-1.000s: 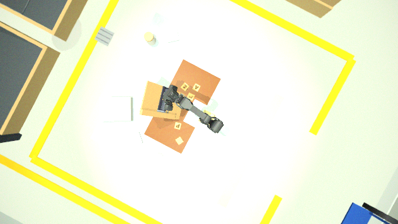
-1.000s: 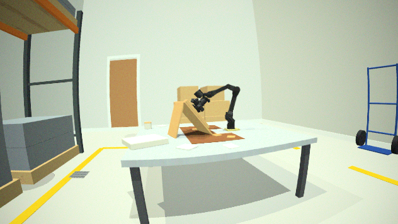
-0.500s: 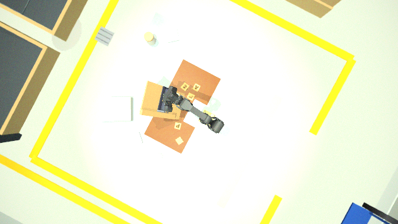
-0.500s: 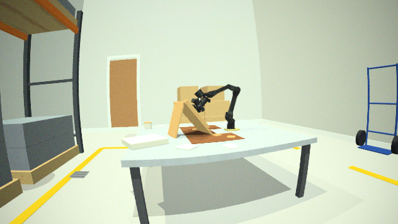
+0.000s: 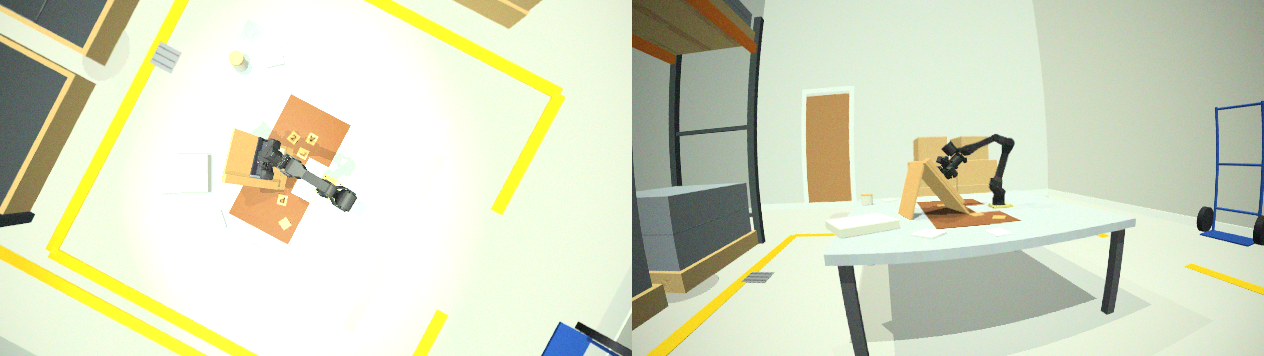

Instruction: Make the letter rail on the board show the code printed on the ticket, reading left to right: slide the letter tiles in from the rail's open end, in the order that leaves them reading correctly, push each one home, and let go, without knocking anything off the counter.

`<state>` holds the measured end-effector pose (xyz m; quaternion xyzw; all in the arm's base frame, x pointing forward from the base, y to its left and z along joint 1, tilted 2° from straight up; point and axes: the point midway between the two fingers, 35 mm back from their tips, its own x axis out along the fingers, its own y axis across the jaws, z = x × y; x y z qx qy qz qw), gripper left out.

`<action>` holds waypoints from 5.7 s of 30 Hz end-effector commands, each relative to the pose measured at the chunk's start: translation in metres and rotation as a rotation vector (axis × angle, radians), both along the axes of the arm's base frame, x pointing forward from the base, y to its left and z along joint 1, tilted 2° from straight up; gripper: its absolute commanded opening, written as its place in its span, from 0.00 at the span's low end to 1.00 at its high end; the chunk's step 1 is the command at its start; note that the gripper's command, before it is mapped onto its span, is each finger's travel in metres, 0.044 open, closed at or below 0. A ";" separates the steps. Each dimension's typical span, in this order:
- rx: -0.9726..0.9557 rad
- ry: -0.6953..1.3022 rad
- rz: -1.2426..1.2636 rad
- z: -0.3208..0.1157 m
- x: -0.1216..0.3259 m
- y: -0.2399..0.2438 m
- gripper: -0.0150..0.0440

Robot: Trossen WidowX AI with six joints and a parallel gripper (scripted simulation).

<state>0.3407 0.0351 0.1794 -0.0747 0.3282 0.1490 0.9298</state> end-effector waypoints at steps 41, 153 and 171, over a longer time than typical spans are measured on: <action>0.003 -0.004 -0.005 0.000 -0.007 0.023 0.25; 0.005 0.000 -0.005 0.020 -0.047 0.038 0.75; 0.005 0.004 -0.007 0.022 -0.050 0.038 0.58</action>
